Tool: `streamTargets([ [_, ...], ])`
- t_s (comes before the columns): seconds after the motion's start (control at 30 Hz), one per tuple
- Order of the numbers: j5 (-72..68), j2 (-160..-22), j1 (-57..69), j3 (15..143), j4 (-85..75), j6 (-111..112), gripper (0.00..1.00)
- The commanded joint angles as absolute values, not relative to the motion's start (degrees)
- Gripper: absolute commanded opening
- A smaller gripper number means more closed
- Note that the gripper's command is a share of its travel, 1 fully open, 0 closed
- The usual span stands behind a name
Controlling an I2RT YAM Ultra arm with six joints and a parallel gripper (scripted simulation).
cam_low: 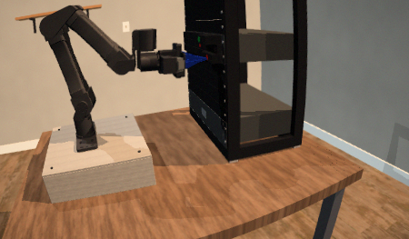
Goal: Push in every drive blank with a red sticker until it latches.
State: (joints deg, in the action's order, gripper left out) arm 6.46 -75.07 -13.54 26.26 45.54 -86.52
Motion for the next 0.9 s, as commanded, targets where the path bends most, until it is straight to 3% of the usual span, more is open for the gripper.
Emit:
streamTargets([
  [0.0, 5.8, -75.6, -13.0, 29.3, 46.9, -85.8, 0.00],
  [0.87, 5.7, -75.9, -12.9, 30.8, 45.5, -85.8, 0.00],
])
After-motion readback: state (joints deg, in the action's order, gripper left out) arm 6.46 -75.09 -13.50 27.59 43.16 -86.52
